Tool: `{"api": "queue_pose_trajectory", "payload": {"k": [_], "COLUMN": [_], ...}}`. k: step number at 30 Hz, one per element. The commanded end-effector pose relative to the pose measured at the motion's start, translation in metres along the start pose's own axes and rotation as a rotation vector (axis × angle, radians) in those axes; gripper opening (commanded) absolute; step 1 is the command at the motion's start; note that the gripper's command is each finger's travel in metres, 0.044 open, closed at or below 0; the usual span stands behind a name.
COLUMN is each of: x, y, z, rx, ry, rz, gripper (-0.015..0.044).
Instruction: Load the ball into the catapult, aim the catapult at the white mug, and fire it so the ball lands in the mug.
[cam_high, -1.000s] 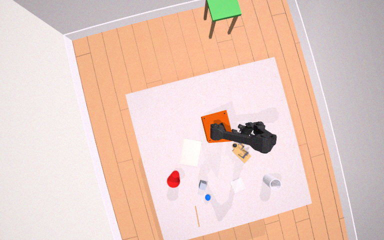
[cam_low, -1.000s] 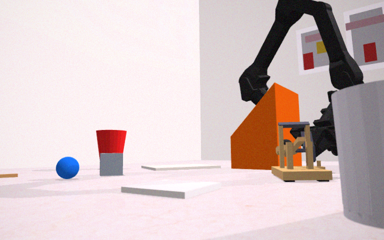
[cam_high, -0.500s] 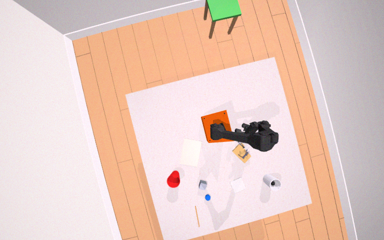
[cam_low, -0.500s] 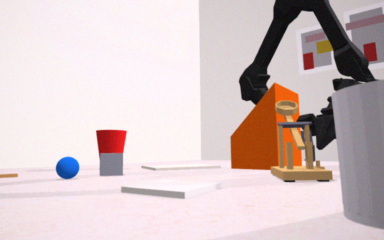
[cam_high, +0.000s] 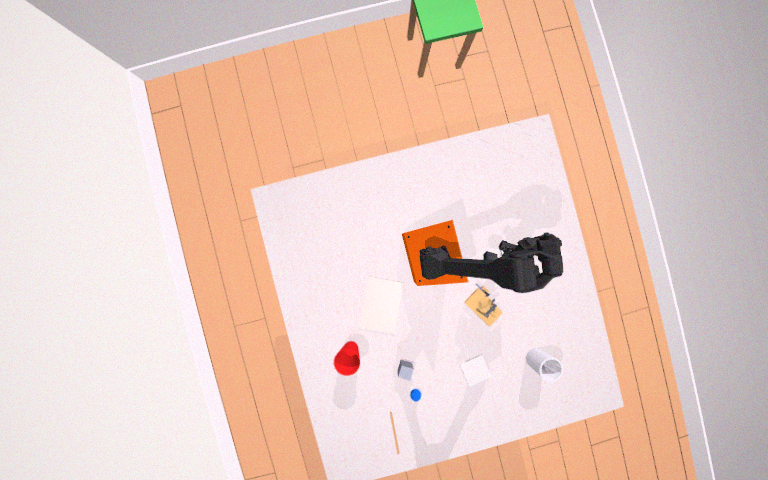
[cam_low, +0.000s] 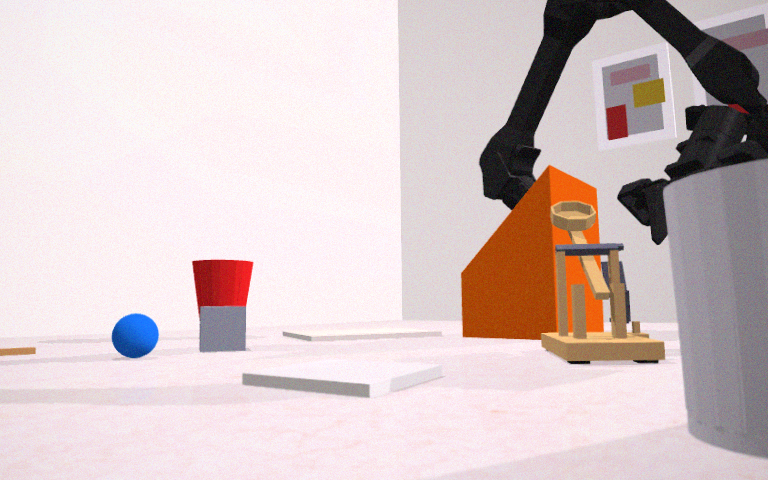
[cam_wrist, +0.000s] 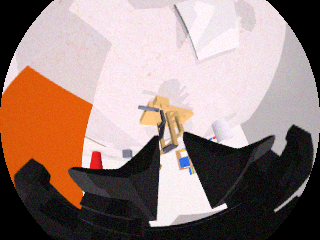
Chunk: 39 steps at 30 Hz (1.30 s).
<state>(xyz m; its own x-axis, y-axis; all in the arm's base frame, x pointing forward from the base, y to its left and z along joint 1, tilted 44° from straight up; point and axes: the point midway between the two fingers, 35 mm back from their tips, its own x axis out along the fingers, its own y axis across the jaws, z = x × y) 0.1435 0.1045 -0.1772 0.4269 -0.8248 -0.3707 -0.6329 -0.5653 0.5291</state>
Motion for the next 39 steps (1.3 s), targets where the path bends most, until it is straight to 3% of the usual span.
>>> {"api": "queue_pose_trajectory", "payload": {"k": [1,9,39], "x": [-0.004,-0.011,-0.001], "y": [-0.018,-0.051,-0.169], "z": [-0.002,-0.013,-0.122], "rx": [0.099,0.299,1.165], "ry": [-0.053,-0.154,-0.499], "rz": [-0.010,-0.013,0.023], "gripper": [0.0236,0.0440,0.0440]}}
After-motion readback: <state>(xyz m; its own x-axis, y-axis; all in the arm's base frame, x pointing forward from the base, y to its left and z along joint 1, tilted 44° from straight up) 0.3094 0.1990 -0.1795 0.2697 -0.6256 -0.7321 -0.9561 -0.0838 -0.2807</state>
